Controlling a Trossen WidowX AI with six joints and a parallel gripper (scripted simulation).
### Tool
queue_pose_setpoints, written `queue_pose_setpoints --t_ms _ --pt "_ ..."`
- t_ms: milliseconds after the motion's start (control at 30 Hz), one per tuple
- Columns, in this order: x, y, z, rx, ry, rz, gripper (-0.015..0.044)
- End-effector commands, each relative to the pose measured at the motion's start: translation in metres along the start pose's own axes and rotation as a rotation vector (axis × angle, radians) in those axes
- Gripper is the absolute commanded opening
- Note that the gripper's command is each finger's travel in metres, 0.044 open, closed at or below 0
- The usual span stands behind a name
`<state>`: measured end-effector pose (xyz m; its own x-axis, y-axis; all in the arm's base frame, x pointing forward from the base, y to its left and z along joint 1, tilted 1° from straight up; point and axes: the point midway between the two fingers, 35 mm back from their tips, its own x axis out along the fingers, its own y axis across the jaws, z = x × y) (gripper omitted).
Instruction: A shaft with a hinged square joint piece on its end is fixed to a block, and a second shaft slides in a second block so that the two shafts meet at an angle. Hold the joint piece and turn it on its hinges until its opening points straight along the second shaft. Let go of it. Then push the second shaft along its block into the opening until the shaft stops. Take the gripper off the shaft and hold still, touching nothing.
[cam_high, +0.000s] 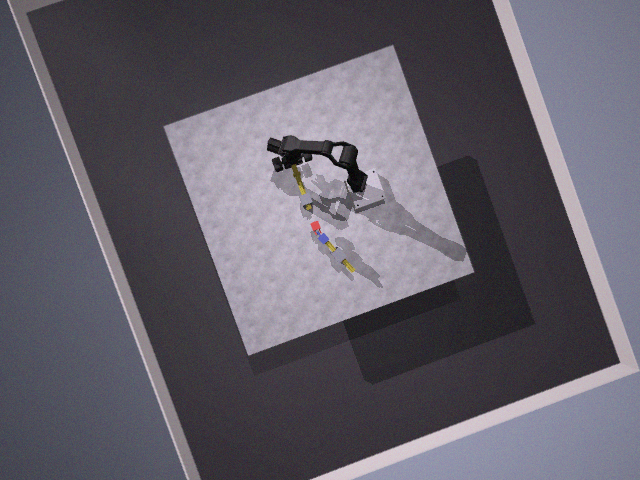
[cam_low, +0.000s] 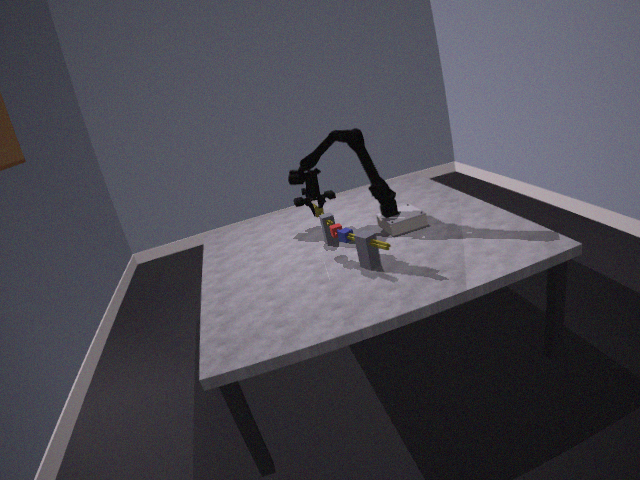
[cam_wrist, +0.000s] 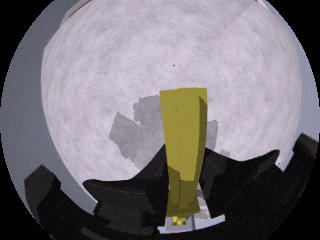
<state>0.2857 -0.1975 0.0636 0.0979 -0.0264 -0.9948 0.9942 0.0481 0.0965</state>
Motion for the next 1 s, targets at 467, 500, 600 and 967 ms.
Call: queue_pose_setpoints --t_ms 467,500,600,967 --pt "0.000 0.000 -0.001 0.001 0.000 -0.035 0.0000" --pt "0.000 0.000 -0.001 0.001 0.000 -0.035 0.0000" --pt "0.000 0.000 -0.002 0.001 0.000 -0.036 0.0000" --pt "0.000 0.000 -0.017 0.004 0.003 -0.051 0.0000"
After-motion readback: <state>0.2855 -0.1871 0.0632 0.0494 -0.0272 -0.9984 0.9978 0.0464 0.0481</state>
